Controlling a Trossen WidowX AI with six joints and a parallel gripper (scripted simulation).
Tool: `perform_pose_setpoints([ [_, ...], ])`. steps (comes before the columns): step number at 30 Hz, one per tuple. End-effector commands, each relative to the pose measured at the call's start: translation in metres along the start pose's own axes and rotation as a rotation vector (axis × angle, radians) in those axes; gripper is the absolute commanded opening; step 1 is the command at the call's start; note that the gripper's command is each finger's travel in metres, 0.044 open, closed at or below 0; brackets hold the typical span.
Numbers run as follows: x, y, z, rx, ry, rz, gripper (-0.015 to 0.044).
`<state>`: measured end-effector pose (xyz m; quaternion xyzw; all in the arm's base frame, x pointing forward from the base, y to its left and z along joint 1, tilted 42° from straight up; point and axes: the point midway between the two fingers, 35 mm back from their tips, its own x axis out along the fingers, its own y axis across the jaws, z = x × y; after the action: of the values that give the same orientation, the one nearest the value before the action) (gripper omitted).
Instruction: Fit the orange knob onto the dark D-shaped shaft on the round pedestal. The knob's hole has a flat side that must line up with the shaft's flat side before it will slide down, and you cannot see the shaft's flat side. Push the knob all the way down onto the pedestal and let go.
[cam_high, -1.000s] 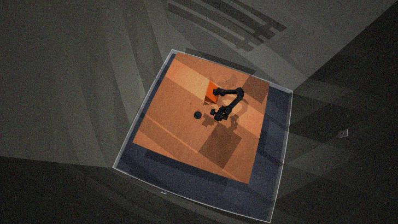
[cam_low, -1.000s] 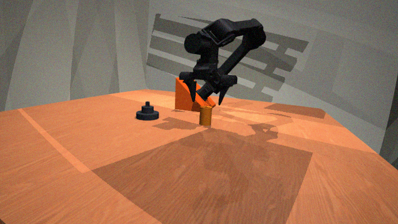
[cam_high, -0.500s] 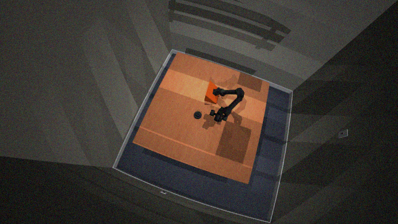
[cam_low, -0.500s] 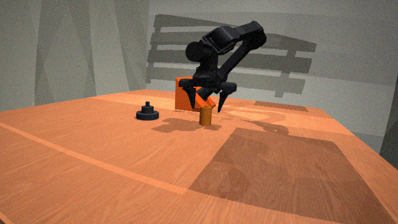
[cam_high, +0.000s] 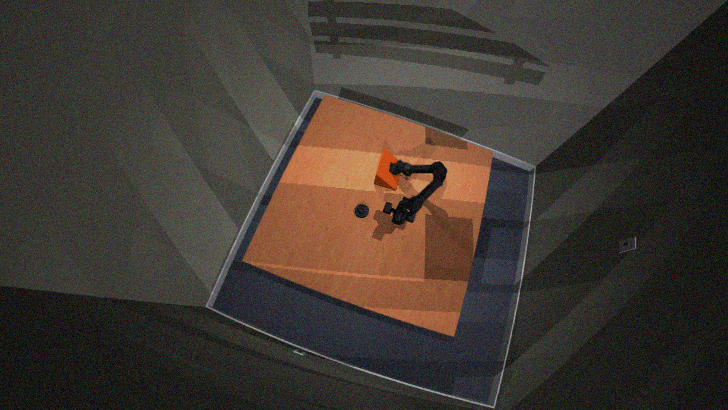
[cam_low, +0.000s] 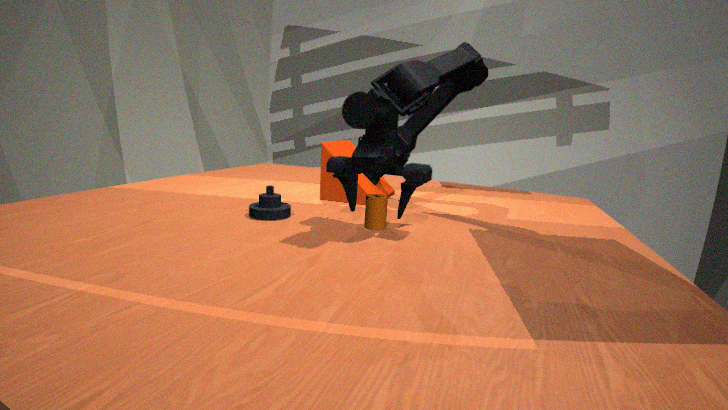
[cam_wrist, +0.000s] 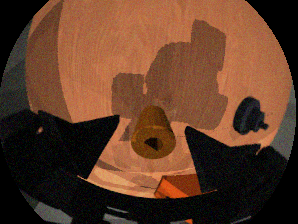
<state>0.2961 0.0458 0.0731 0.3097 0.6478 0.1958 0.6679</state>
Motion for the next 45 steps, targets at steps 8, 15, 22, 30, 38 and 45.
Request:
perform_pose_setpoints([
  [8, 0.016, 0.0, -0.003, 0.008, 0.002, 0.007, 0.044],
  [15, 0.016, 0.0, -0.003, 0.008, 0.002, 0.007, 0.0256],
  [22, 0.016, 0.0, -0.003, 0.008, 0.002, 0.007, 0.0151],
  [30, 0.004, -0.013, 0.005, 0.037, -0.034, -0.044, 0.0],
  [38, -0.029, -0.012, 0.009, 0.03, -0.023, -0.042, 0.0],
  [45, -0.065, -0.01, 0.008, 0.021, -0.011, -0.034, 0.0],
])
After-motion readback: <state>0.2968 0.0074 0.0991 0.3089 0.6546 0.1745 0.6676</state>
